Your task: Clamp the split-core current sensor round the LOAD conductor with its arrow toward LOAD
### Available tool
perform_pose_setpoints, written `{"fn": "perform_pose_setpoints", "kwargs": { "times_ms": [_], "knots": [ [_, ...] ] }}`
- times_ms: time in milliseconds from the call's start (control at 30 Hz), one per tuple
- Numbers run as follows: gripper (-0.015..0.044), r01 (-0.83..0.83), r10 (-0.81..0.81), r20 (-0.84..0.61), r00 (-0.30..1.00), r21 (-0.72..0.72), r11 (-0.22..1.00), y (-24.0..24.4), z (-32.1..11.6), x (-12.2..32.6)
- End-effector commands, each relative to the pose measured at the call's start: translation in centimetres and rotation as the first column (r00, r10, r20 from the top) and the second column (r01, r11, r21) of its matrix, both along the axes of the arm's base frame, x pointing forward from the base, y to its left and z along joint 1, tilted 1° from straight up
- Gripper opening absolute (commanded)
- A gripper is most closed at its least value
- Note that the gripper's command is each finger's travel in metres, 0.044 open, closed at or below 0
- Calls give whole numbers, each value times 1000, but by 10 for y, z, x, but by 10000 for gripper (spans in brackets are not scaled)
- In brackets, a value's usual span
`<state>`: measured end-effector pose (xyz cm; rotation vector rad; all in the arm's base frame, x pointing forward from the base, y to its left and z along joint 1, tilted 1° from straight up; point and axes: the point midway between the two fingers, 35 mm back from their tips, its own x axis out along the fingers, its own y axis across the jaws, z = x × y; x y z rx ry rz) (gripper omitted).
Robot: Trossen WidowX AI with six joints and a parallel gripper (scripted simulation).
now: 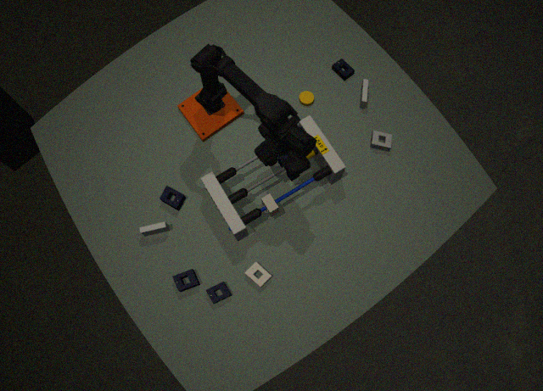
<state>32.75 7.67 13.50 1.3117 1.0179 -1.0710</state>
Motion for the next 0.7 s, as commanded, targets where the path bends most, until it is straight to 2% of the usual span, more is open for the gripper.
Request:
{"fn": "perform_pose_setpoints", "kwargs": {
  "times_ms": [0,367,667],
  "knots": [
    [0,-3,3,-33,999,6,1000,1,3,6],
    [0,-1,3,-183,983,10,1000,0,1,15],
    [236,-1,1,-153,988,2,1000,0,-1,11]
  ]
}}
